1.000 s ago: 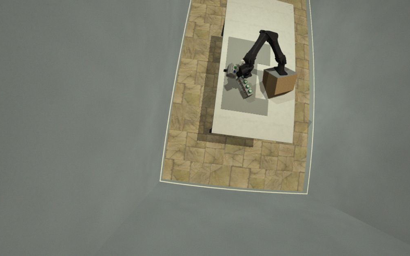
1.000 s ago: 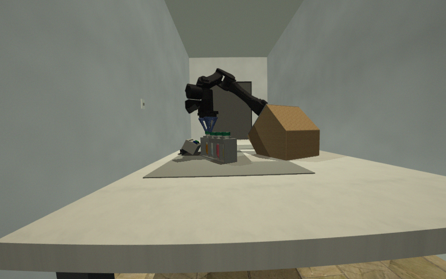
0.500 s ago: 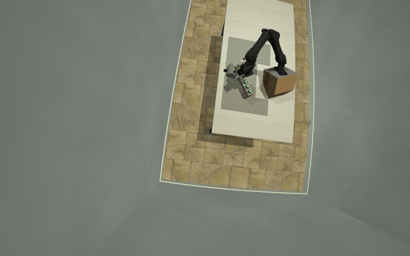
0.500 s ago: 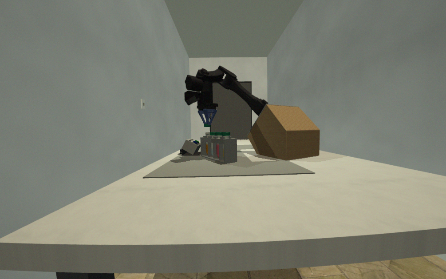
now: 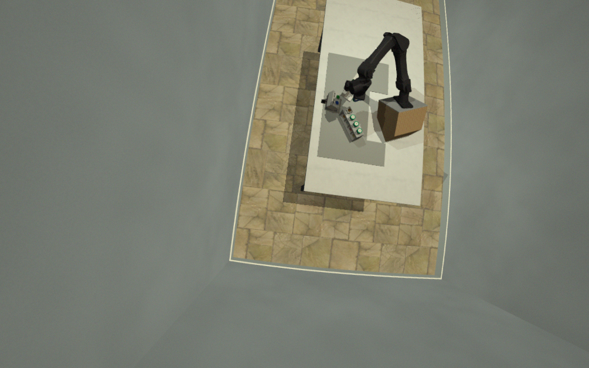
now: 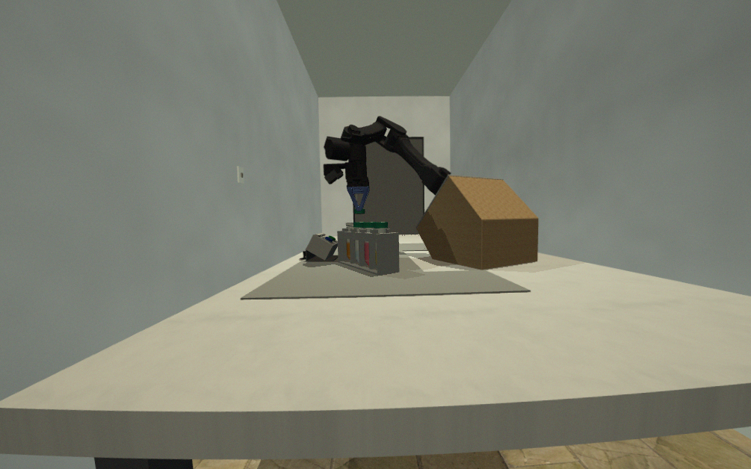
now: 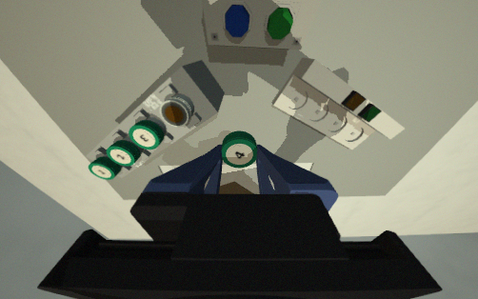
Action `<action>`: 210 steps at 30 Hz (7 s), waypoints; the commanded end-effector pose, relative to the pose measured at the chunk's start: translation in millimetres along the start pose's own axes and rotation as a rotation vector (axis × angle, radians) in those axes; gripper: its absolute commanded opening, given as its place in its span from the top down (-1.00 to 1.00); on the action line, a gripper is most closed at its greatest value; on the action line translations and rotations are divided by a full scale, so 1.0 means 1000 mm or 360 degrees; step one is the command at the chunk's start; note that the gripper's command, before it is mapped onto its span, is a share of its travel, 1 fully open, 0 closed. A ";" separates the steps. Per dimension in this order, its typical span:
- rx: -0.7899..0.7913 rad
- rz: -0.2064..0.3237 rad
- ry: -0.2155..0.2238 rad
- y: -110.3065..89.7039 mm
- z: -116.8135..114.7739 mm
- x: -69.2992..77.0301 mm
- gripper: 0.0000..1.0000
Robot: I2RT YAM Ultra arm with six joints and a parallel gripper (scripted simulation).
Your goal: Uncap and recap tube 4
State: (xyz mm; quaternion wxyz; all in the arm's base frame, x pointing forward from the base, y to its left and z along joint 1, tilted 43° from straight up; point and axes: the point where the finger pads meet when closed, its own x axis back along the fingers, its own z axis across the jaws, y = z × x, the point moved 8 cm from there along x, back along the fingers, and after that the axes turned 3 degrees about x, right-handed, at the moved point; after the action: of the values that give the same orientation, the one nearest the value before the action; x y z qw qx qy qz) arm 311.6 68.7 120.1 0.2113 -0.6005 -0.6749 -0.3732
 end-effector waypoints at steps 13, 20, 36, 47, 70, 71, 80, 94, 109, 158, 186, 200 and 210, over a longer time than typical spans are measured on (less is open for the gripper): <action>-0.0746 -0.0015 -0.0010 -0.035 -0.090 0.003 1.00; -0.0754 -0.0012 0.0011 -0.054 -0.142 0.003 1.00; -0.0814 -0.0097 0.0007 -0.076 -0.243 0.011 1.00; -0.0775 -0.0041 0.0011 -0.083 -0.235 0.001 1.00; -0.0743 0.0005 0.0018 -0.082 -0.232 -0.057 1.00; -0.0743 0.0005 0.0019 -0.082 -0.232 -0.062 1.00; -0.0744 0.0004 0.0021 -0.082 -0.232 -0.096 1.00; -0.0776 -0.0117 -0.0007 -0.064 -0.245 -0.118 1.00; -0.0773 -0.0069 -0.0002 -0.070 -0.243 -0.126 1.00; -0.0751 -0.0040 0.0014 -0.076 -0.237 -0.141 1.00; -0.0780 -0.0079 -0.0009 -0.072 -0.245 -0.085 0.06; -0.0784 -0.0079 -0.0003 -0.075 -0.244 -0.025 0.06; -0.0769 -0.0054 0.0004 -0.076 -0.242 0.004 0.06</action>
State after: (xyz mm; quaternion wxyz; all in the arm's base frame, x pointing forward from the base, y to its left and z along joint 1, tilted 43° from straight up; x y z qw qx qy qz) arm 202.8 -114.7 251.9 0.0584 -0.6112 -0.5832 -0.5319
